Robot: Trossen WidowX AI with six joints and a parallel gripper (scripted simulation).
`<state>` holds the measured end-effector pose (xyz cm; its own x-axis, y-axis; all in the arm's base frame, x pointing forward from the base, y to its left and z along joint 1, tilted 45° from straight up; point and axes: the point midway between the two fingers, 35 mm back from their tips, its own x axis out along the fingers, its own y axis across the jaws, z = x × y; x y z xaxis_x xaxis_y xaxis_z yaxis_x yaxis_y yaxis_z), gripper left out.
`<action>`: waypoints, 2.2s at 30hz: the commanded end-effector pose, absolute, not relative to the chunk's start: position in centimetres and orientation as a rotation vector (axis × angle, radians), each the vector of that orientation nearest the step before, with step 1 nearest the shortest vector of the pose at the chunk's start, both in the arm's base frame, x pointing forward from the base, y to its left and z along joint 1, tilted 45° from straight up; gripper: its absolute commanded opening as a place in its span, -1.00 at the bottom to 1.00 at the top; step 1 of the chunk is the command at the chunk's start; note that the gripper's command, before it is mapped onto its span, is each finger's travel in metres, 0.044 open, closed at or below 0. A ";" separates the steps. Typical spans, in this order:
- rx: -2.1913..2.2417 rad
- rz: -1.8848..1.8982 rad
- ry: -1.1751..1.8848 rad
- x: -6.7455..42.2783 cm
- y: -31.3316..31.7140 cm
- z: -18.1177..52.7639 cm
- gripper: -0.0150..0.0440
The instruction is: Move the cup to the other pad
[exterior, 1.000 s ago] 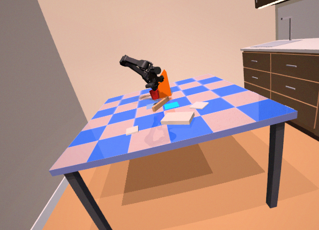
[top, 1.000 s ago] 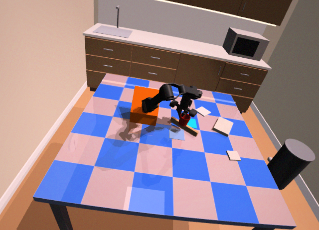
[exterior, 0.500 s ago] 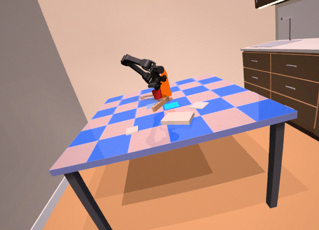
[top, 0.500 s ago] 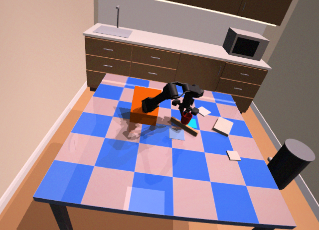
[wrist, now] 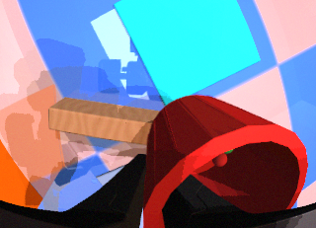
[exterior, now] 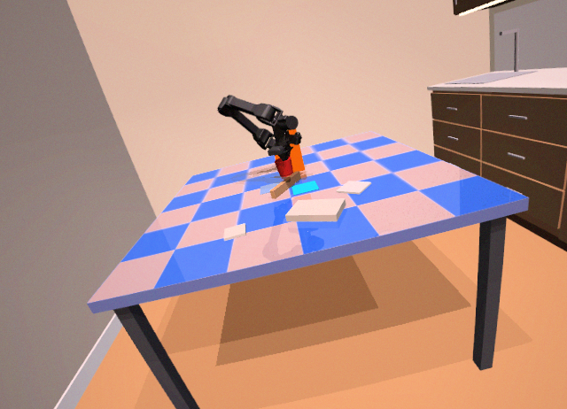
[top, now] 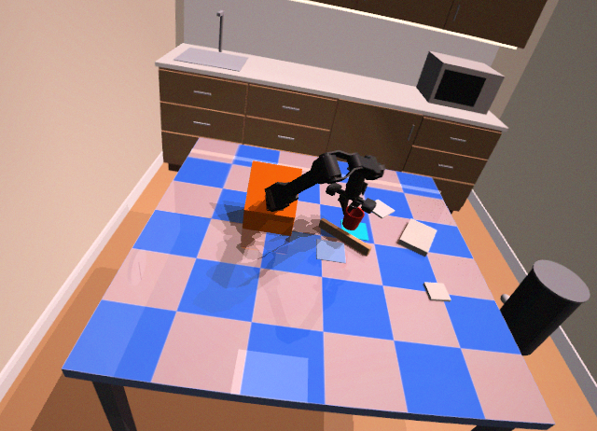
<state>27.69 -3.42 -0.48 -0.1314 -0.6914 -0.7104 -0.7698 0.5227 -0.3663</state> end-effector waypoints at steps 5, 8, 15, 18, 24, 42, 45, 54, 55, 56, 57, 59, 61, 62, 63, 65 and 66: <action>-1.200 0.111 1.860 28.7 -2.6 -1.3 -0.49; -1.200 0.111 1.860 29.1 -2.3 -1.6 -0.49; -1.199 0.111 1.860 30.1 -1.7 -2.3 -0.49; -1.199 0.111 1.859 30.4 -1.4 -2.6 -0.49; -1.199 0.111 1.859 31.2 -0.9 -3.3 -0.49; -1.199 0.111 1.858 32.4 -0.3 -5.0 -0.49; -1.199 0.111 1.858 32.4 -0.7 -5.4 -0.49; -1.199 0.111 1.858 32.2 -1.8 -6.6 -0.49; -1.199 0.111 1.858 32.2 -1.9 -6.8 -0.49; -1.199 0.110 1.858 32.2 -2.0 -6.9 -0.49; -1.199 0.110 1.858 32.2 -2.2 -7.0 -0.49; -1.199 0.110 1.858 32.2 -2.4 -7.3 -0.49; -1.199 0.110 1.858 32.1 -2.6 -7.6 -0.49; -1.199 0.110 1.858 32.1 -2.8 -7.7 -0.49; -1.199 0.110 1.858 32.1 -2.9 -7.8 -0.49; -1.200 0.110 1.858 32.0 -3.1 -8.1 -0.49; -1.200 0.110 1.858 32.0 -3.3 -8.2 -0.49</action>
<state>32.10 -2.85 -7.84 -0.1306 -0.6827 -0.7189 -0.7622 0.5328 -0.3675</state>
